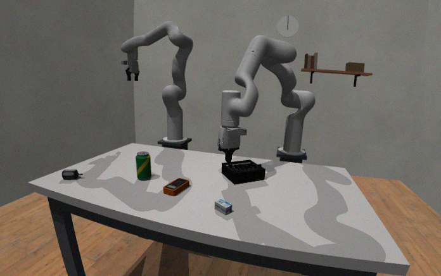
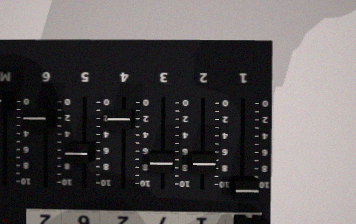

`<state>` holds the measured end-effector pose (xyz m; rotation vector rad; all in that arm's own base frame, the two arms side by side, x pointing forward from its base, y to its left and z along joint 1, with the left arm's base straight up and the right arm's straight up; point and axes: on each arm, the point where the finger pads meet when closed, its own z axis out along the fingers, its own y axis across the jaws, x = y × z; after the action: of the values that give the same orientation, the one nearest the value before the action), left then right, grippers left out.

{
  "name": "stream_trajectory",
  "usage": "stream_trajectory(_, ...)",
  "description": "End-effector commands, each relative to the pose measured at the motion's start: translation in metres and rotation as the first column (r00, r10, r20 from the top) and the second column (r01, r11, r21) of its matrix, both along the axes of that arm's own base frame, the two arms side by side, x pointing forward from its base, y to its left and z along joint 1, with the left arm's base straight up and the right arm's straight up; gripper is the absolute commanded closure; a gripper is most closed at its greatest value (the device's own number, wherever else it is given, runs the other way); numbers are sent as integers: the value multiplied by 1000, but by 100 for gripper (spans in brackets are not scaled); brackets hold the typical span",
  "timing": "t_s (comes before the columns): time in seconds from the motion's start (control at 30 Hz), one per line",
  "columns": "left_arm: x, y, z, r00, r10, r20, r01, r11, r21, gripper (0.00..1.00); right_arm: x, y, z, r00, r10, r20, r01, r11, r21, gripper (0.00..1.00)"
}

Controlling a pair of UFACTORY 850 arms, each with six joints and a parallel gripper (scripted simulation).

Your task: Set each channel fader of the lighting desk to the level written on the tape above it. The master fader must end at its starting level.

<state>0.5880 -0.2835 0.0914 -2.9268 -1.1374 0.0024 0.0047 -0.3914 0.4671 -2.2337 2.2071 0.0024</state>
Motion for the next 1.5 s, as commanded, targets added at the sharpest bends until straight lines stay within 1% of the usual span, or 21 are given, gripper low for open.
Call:
stream_trajectory(0.0, 1, -1, 1, 1000, 0, 2, 0, 1000, -1, 100, 0, 0, 1, 1000, 0, 0, 0, 1000, -2, 0)
stream_trajectory(0.57, 1, -1, 0, 1000, 0, 2, 0, 1000, -1, 100, 0, 0, 1, 1000, 0, 0, 0, 1000, -2, 0)
stream_trajectory(1.17, 1, -1, -9, 1000, 0, 2, 0, 1000, -1, 100, 0, 0, 1, 1000, 0, 0, 0, 1000, -2, 0)
stream_trajectory(1.47, 1, 0, -11, 1000, 0, 2, 0, 1000, -1, 100, 0, 0, 1, 1000, 0, 0, 0, 1000, -2, 0)
